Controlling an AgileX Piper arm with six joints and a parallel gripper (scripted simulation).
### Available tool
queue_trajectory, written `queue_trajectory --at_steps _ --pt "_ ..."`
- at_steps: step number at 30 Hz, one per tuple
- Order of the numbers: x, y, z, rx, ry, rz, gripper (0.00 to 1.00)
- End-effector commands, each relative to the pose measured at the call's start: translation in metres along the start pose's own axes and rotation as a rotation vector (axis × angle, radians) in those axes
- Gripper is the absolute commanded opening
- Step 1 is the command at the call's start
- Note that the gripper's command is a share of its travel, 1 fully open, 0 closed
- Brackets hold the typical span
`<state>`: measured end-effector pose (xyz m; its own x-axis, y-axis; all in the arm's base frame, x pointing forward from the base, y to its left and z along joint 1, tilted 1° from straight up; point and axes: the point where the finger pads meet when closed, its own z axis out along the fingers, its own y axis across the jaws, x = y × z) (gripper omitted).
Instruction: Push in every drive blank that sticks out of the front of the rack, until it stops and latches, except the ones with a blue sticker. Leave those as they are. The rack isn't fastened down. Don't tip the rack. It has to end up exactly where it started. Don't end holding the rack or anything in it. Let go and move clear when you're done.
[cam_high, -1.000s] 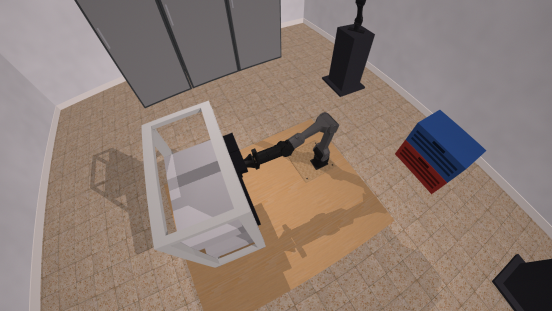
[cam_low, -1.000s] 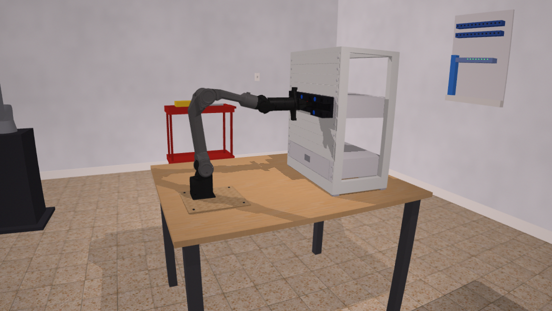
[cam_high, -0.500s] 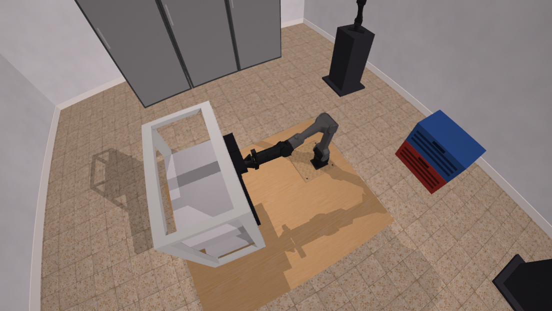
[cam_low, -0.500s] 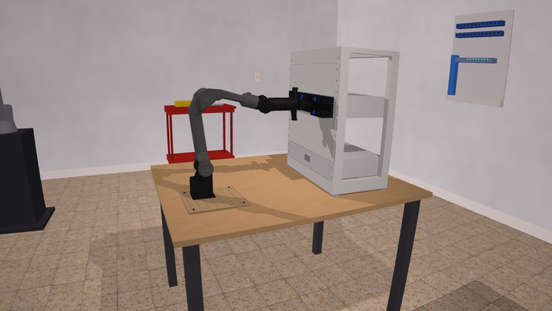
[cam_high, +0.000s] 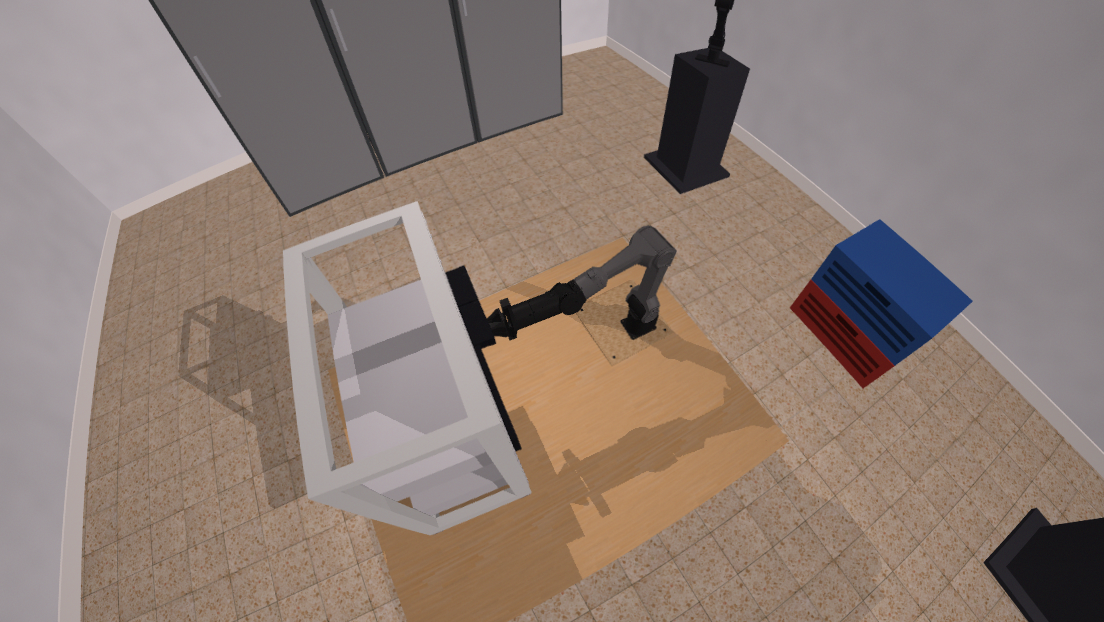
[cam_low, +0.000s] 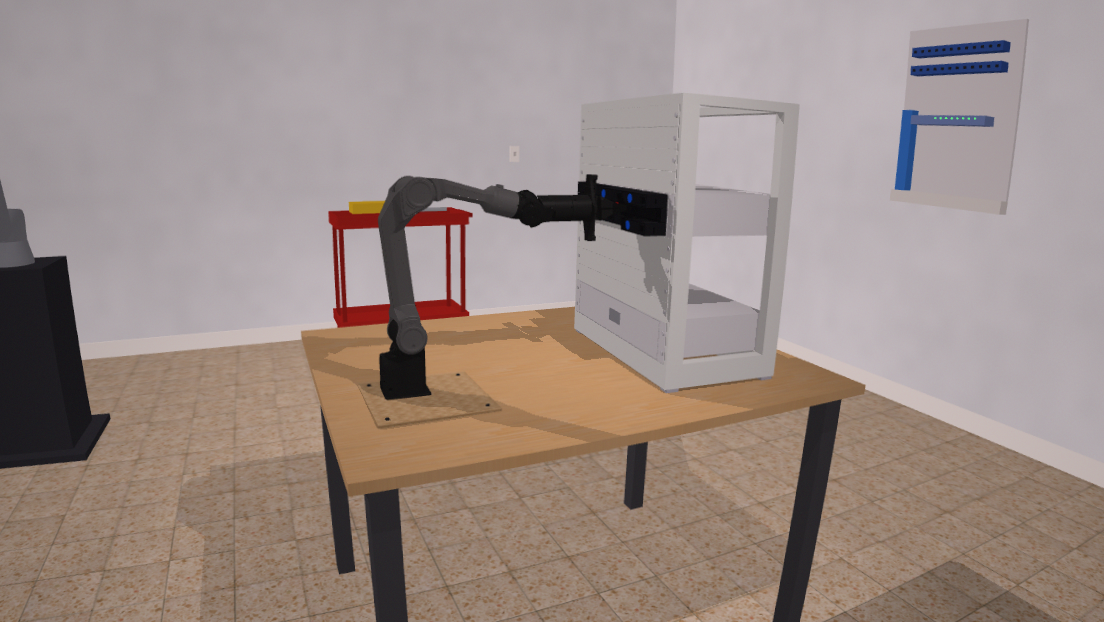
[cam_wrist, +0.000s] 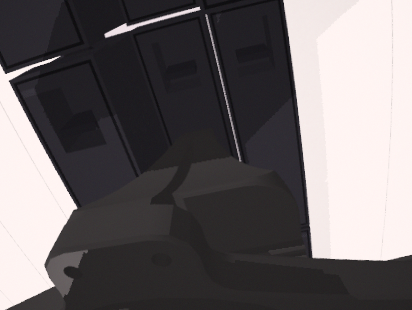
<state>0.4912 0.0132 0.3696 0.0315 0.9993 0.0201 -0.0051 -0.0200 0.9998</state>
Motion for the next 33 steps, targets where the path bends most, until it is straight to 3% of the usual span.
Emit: queue_trajectory --at_steps 1,21,24,33 --pt "0.0 -0.003 0.003 0.006 -0.001 -0.001 0.0" --pt "0.0 -0.003 -0.001 0.006 -0.001 -0.001 0.0" --pt "0.0 -0.003 -0.017 0.006 -0.001 -0.001 0.0" --pt "0.0 -0.003 -0.094 0.006 -0.001 -0.001 0.0"
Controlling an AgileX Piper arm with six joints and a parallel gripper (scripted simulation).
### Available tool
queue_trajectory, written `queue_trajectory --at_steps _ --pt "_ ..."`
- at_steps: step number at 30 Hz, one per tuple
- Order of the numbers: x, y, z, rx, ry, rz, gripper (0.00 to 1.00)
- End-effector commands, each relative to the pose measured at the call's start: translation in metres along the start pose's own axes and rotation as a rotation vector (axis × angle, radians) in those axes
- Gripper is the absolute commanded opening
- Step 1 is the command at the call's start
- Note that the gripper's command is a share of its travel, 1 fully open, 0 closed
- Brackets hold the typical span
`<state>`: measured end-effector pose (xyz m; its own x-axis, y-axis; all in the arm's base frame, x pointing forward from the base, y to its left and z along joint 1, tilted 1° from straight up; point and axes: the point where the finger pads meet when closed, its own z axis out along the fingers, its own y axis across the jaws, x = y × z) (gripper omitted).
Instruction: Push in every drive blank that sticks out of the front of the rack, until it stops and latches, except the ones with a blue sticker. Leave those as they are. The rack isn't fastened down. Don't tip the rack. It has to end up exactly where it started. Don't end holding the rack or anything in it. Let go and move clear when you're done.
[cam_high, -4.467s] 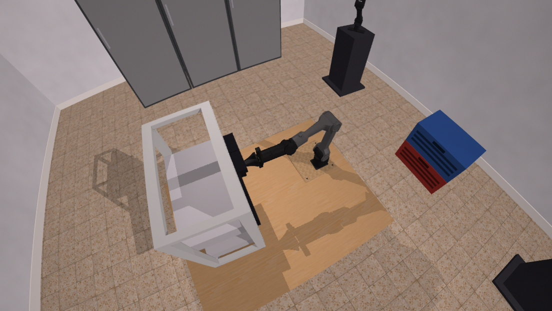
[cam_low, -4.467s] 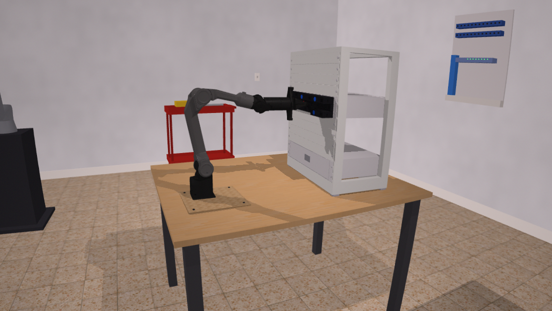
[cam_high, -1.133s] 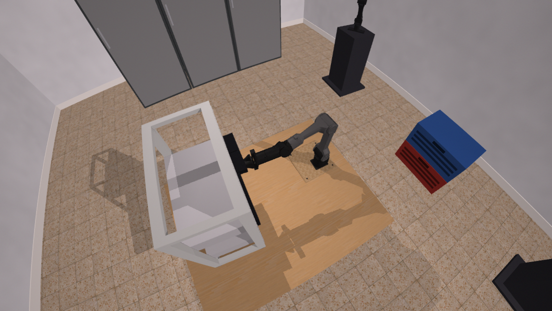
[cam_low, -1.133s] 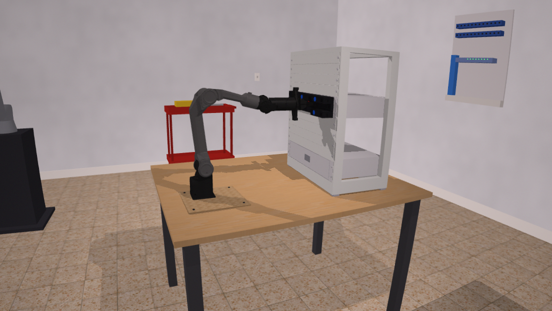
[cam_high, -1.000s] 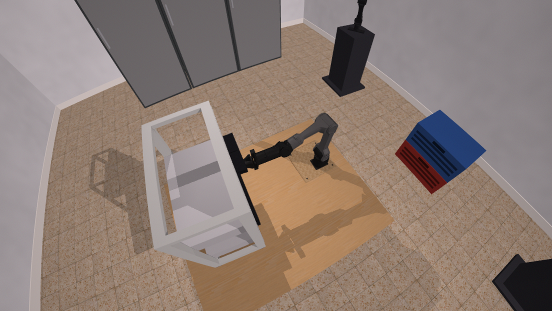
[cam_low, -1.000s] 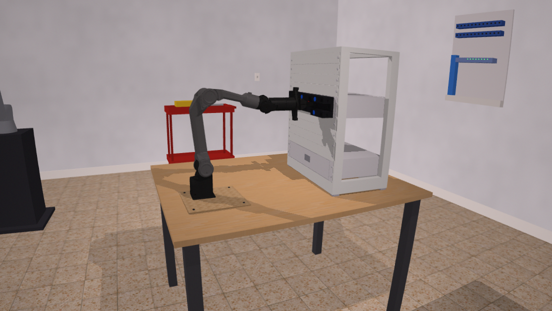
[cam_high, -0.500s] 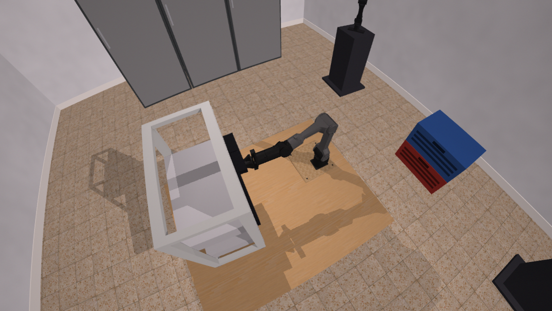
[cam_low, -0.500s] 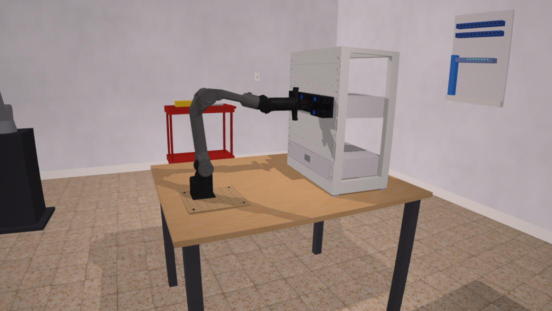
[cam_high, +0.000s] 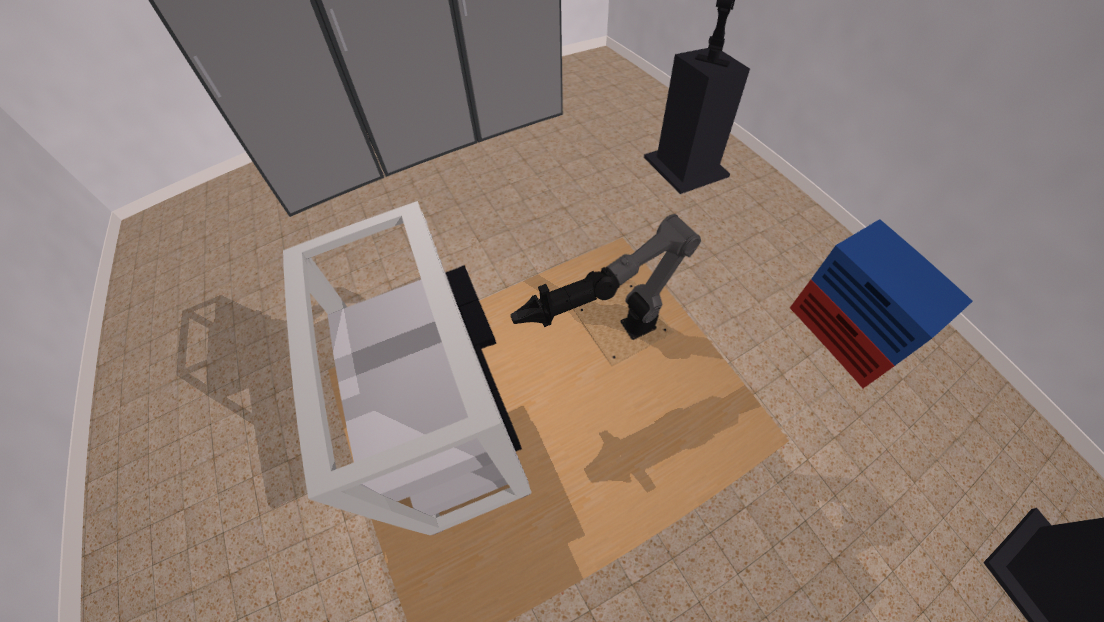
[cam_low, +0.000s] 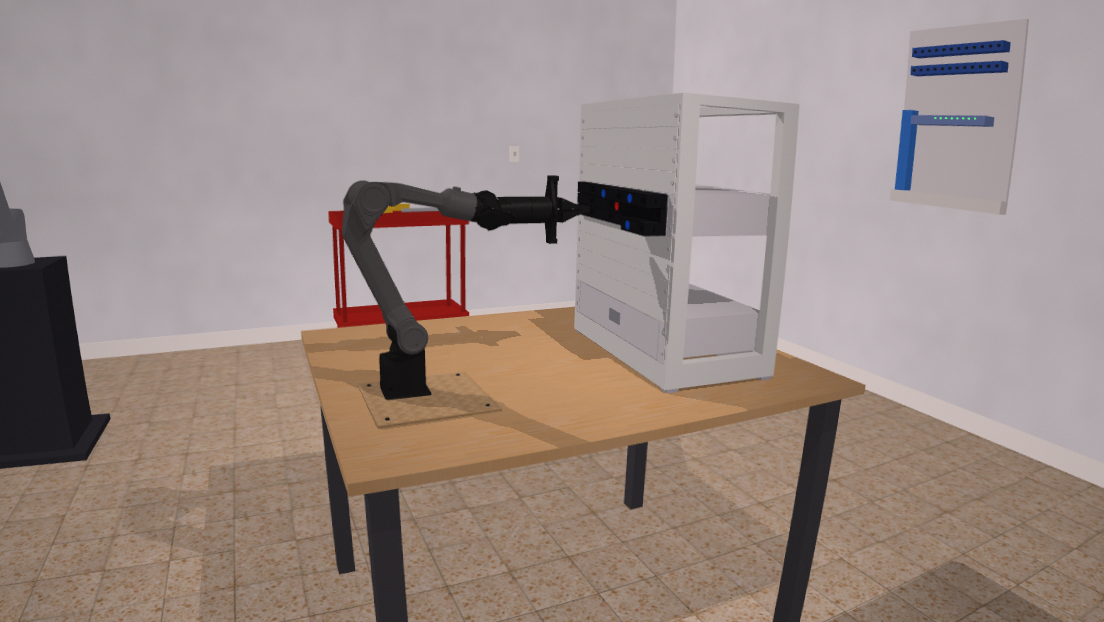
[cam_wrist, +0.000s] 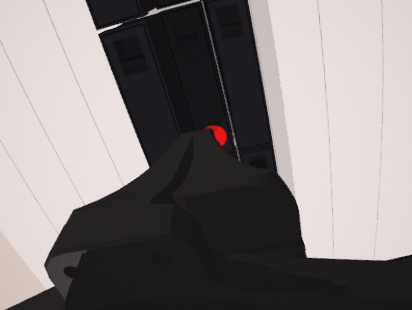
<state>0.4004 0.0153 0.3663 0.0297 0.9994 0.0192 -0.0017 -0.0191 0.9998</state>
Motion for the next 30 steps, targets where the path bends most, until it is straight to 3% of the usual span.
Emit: queue_trajectory --at_steps 1,30 --pt "0.0006 0.0002 -0.0073 0.003 -0.003 0.0 0.0" --pt "0.0006 0.0002 -0.016 0.003 -0.003 0.0 0.0"
